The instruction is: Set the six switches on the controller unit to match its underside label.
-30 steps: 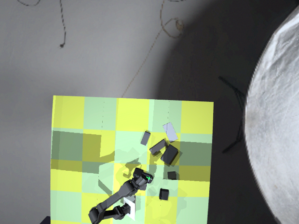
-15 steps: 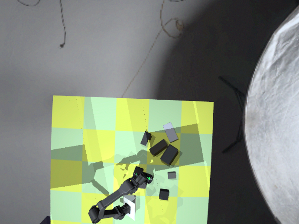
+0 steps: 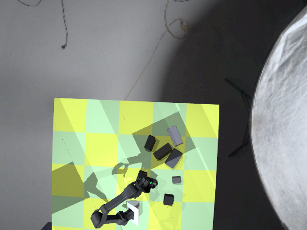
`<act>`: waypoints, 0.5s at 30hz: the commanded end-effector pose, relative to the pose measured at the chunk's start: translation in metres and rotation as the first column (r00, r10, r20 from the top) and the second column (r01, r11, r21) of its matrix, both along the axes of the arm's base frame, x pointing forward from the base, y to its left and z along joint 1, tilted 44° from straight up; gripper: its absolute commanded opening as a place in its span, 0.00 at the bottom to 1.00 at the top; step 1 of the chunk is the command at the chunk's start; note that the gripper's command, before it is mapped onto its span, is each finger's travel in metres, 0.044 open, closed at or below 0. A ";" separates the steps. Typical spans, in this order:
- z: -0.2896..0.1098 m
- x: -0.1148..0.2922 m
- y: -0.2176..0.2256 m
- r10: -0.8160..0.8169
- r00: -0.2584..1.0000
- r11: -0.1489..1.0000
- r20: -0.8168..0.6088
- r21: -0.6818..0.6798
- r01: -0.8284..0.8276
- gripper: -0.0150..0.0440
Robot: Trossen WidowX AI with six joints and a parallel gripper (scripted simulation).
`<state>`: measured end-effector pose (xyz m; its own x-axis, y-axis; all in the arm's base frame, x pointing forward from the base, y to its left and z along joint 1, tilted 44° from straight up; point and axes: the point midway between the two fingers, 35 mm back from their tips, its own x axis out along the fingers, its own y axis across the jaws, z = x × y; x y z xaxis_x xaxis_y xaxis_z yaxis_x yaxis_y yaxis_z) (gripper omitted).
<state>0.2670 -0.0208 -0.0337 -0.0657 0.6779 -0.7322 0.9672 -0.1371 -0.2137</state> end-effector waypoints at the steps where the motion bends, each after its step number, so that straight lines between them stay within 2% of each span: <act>1: 0.000 0.000 0.001 -0.004 1.000 1.000 -0.001 0.002 0.004 0.79; 12: 0.000 0.000 0.001 -0.004 1.000 1.000 -0.001 0.002 0.004 0.66; 15: -0.001 0.001 0.000 -0.004 1.000 1.000 -0.001 0.002 0.004 0.53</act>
<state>0.2671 -0.0207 -0.0340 -0.0645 0.6782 -0.7320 0.9672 -0.1381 -0.2132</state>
